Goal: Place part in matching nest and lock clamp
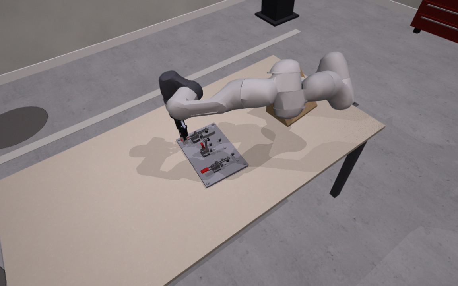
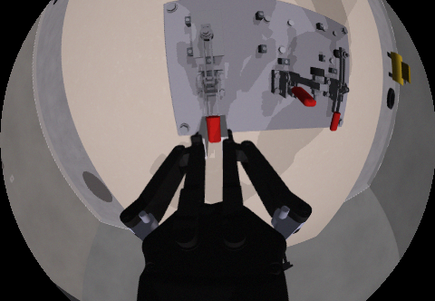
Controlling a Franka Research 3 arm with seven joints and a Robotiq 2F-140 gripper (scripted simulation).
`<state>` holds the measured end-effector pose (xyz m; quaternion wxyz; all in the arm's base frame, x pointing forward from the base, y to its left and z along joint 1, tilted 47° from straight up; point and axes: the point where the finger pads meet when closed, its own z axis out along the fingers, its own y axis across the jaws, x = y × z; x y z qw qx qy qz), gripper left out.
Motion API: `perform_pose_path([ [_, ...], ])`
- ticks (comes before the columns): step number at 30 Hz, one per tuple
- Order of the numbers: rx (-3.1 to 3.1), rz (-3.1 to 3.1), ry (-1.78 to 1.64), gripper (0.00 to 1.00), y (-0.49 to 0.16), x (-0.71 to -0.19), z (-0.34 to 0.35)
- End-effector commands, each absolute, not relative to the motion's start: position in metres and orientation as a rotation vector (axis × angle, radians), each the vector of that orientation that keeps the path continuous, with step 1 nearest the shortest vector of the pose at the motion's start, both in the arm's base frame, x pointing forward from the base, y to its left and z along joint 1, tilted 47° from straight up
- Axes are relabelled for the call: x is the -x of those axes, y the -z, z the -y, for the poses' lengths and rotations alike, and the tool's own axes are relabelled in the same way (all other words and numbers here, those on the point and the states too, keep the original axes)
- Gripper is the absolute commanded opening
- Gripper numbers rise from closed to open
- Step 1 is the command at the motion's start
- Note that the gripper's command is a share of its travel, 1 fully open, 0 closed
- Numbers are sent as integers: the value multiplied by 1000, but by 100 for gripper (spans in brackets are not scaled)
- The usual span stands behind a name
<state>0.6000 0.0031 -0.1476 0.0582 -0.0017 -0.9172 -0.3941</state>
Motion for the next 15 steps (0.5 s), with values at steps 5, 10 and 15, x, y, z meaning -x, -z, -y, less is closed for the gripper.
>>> perform_pose_path([
  [5, 10, 2781, 1190, 0, 155, -601, -10],
  [10, 10, 2781, 1190, 0, 156, -601, -11],
  [15, 10, 2781, 1190, 0, 156, -601, -11],
])
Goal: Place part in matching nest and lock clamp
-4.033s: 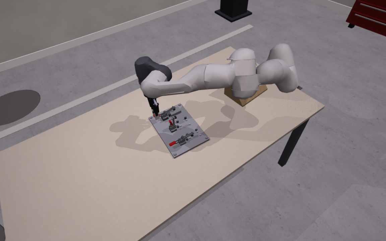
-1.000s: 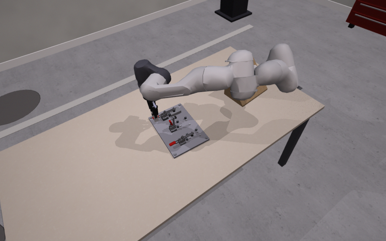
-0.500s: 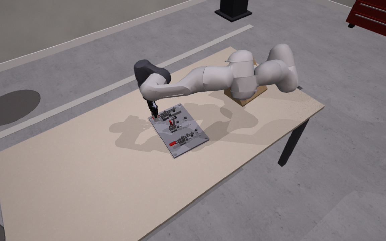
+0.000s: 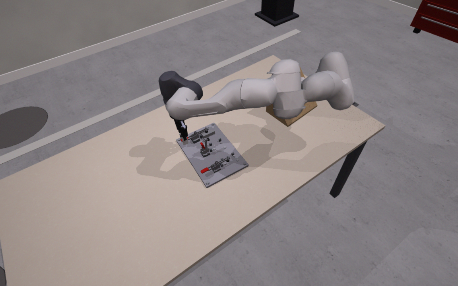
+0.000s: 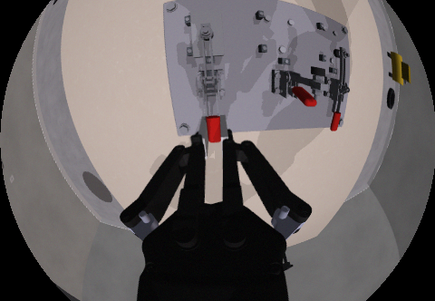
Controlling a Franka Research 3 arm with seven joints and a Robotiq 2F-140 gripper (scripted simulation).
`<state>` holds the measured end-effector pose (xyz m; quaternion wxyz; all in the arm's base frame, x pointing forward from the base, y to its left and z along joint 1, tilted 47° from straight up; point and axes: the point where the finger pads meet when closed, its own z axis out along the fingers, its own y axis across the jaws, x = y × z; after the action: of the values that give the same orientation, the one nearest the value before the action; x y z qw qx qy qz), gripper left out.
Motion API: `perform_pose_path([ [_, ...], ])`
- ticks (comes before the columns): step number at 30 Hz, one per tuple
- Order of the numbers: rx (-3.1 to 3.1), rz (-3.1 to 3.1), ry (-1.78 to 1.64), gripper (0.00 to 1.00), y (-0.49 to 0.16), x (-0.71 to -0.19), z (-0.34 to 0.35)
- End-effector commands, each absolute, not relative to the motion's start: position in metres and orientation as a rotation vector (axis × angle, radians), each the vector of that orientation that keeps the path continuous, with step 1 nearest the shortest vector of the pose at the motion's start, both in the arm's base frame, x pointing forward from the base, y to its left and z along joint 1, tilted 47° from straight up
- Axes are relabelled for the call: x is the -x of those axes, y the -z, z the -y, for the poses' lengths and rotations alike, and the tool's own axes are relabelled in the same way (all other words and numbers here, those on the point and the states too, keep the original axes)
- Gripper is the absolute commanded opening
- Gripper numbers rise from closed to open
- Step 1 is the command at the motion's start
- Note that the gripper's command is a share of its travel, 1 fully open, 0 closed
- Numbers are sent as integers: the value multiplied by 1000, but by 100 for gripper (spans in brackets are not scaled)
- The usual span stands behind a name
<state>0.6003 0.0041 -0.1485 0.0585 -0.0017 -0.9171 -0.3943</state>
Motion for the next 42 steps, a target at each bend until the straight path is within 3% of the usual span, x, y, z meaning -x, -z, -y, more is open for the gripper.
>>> perform_pose_path([
  [1, 10, 2781, 1190, 0, 156, -601, -11],
  [34, 10, 2781, 1190, 0, 156, -601, -11],
  [35, 10, 2781, 1190, 28, 156, -601, -11],
  [42, 10, 2781, 1190, 28, 156, -601, -11],
])
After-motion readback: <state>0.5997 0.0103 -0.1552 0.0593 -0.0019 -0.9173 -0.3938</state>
